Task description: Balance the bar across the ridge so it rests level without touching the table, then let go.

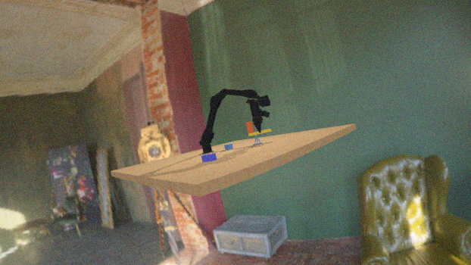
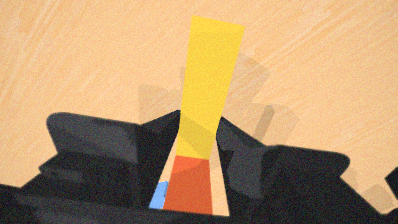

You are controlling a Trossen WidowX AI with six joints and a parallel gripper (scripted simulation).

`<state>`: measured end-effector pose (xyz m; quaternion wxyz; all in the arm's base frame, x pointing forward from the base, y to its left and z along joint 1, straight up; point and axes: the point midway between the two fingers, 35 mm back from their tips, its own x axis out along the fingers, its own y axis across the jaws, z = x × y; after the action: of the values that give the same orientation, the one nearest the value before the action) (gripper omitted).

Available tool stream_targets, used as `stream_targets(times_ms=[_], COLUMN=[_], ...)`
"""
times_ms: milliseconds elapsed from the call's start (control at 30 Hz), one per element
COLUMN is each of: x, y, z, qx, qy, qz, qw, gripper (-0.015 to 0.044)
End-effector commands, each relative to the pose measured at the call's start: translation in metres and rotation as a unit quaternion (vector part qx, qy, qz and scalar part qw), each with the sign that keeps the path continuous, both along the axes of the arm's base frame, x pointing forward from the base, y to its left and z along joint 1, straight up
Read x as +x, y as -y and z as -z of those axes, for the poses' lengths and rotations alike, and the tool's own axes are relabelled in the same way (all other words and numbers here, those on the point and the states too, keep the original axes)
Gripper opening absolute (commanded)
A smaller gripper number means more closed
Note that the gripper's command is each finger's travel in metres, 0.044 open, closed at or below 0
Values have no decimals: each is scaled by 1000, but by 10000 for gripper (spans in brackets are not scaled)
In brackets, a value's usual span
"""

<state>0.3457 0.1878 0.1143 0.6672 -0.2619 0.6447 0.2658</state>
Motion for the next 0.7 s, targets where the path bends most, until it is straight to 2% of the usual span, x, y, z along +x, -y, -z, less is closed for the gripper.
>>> stream_targets(times_ms=[0, 667], x=[1, 0], y=[0, 0], z=[2, -1], qx=[-1, 0], qy=[0, 1], qz=[1, 0], qw=[1000, 1000], gripper=[0, 0])
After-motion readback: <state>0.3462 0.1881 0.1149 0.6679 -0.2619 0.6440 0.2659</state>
